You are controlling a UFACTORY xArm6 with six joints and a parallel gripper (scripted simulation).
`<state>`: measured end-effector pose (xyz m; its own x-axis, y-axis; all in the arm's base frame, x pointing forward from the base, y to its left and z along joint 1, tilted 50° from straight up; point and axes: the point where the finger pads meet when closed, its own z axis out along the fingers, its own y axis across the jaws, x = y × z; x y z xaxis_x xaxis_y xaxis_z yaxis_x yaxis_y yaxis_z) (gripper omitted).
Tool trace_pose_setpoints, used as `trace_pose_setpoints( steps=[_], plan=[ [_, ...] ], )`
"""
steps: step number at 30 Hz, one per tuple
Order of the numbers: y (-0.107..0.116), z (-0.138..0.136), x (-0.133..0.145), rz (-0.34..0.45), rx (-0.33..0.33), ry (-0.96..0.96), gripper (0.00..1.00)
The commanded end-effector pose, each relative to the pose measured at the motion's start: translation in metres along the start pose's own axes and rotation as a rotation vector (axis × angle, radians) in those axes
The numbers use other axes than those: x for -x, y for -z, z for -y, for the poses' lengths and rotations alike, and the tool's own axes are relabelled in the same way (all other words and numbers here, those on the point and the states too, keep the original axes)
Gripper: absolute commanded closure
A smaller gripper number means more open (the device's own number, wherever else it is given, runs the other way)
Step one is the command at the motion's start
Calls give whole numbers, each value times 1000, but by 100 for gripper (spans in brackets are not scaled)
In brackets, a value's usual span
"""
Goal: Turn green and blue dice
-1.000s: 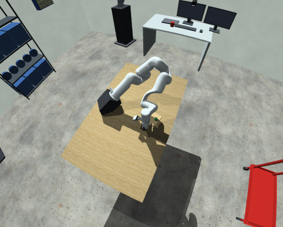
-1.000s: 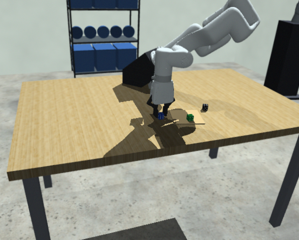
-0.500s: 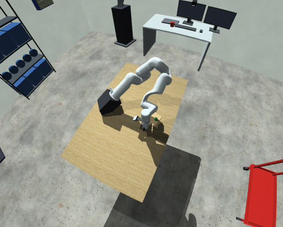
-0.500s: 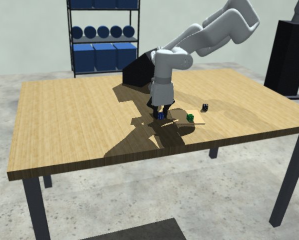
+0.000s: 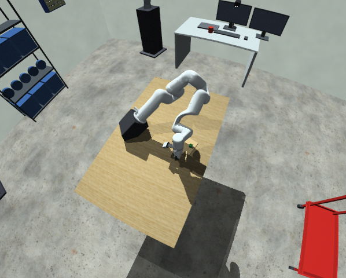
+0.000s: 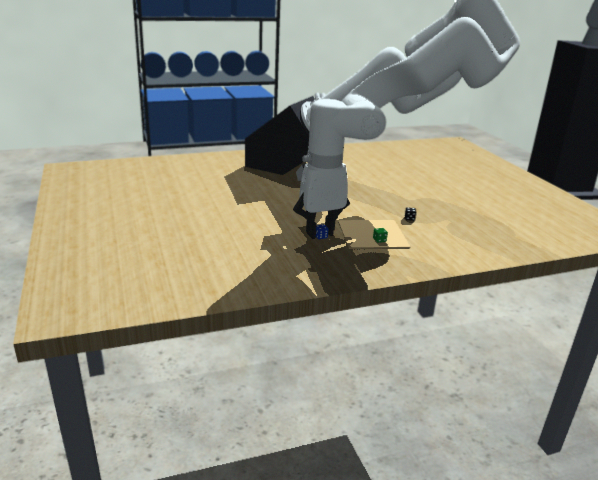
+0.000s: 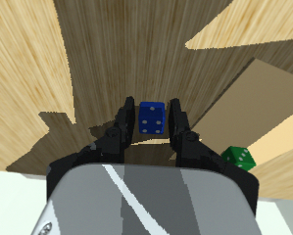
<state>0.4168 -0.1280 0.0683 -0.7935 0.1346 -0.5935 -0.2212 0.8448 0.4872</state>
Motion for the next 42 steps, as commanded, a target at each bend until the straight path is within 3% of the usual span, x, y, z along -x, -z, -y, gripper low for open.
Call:
trace_pose_setpoints(
  steps=[1,14,15,42],
  plan=[
    [1,1,1,1,-2,1,58],
    [1,1,1,1,-2,1,58],
    [1,1,1,1,-2,1,79],
    [1,1,1,1,-2,1,79]
  ],
)
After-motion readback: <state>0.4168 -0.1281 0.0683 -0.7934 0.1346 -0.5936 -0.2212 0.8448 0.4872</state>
